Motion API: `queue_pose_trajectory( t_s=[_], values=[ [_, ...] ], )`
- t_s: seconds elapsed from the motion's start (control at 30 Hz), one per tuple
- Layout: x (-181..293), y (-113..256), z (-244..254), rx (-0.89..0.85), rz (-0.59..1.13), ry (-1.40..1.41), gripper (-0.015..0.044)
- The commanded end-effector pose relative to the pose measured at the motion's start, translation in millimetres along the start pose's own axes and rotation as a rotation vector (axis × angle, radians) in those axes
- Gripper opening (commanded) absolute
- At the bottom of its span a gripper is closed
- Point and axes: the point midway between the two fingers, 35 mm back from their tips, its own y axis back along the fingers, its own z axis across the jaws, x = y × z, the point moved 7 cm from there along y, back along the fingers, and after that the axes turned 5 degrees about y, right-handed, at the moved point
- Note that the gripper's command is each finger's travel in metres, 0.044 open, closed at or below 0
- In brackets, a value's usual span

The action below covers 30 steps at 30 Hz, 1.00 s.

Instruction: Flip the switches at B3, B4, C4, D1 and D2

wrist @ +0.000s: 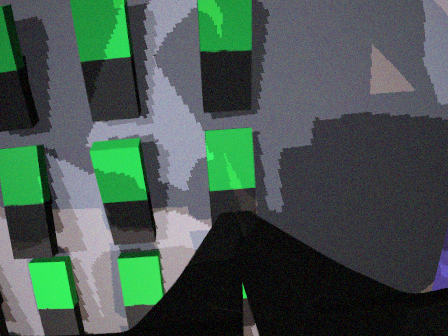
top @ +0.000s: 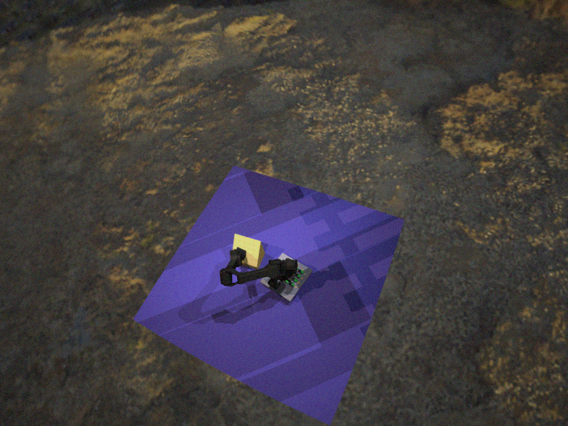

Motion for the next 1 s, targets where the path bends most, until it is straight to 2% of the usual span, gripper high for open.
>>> queue_pose_trajectory(
  t_s=[0.0,0.97],
  values=[
    [-0.2,-0.7,0.0,0.003,-0.003,0.003,0.0000],
    [-0.1,-4.6,0.0,0.003,-0.003,0.003,0.0000]
  ],
)
